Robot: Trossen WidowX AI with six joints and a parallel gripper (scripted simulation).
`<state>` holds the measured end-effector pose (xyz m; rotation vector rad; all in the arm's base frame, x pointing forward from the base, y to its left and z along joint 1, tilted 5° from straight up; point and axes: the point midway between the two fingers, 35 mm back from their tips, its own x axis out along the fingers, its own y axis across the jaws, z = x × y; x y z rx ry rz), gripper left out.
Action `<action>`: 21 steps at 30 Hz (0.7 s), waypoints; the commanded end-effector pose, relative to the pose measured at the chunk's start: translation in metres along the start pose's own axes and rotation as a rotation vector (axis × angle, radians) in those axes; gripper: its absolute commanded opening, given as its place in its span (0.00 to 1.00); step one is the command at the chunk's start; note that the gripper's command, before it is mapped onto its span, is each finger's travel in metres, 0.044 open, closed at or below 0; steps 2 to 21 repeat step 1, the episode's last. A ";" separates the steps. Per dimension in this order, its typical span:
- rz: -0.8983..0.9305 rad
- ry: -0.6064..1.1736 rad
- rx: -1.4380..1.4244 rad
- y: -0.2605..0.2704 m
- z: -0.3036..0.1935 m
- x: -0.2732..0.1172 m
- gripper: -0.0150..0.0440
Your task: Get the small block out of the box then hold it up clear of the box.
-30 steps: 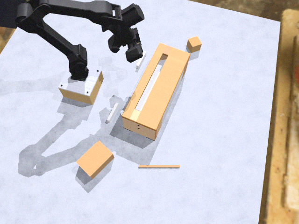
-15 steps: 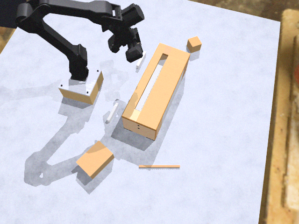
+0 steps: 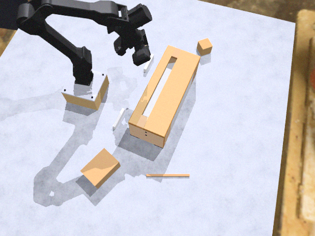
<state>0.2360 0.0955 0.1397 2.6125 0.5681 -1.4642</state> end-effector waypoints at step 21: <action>-0.005 -0.002 -0.005 -0.001 0.001 0.000 0.25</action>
